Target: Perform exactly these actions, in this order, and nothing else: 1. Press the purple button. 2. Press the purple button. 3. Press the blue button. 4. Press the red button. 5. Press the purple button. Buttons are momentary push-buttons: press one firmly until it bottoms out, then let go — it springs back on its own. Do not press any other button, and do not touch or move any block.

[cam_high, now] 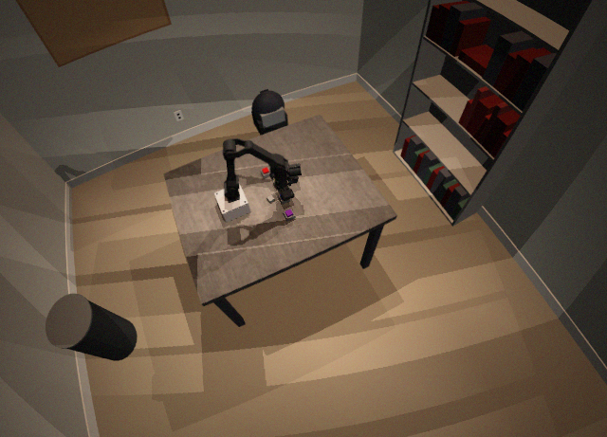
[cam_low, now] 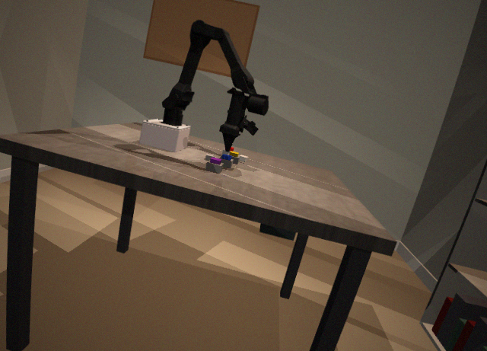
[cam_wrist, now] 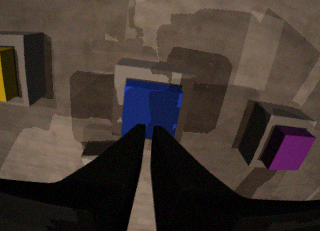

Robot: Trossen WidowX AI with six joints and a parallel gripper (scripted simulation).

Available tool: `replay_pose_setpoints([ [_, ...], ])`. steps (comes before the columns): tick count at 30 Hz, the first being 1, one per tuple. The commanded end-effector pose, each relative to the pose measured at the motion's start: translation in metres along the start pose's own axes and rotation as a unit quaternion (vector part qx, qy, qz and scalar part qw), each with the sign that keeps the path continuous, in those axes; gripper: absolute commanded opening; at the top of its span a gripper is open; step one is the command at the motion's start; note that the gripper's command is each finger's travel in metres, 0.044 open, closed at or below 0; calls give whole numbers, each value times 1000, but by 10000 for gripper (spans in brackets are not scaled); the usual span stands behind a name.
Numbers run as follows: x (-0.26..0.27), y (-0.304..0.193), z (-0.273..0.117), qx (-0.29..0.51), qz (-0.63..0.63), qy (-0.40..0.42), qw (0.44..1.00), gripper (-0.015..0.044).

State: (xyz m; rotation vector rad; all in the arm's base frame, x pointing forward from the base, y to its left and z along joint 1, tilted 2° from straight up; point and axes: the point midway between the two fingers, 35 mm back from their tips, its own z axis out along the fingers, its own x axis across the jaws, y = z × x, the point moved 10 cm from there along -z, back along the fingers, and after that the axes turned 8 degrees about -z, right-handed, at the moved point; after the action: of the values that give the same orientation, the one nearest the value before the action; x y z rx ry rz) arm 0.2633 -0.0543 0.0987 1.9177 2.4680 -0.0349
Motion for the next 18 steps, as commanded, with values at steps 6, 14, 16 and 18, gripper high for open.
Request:
replay_pose_setpoints([
  [6, -1, 2, -62, -3, 1, -1, 1000, 20],
  [14, 16, 8, -74, -5, 3, -1, 1000, 20],
  [16, 40, 17, -75, -7, 5, -1, 1000, 20],
  [18, 65, 23, -76, -8, 7, 0, 1000, 20],
])
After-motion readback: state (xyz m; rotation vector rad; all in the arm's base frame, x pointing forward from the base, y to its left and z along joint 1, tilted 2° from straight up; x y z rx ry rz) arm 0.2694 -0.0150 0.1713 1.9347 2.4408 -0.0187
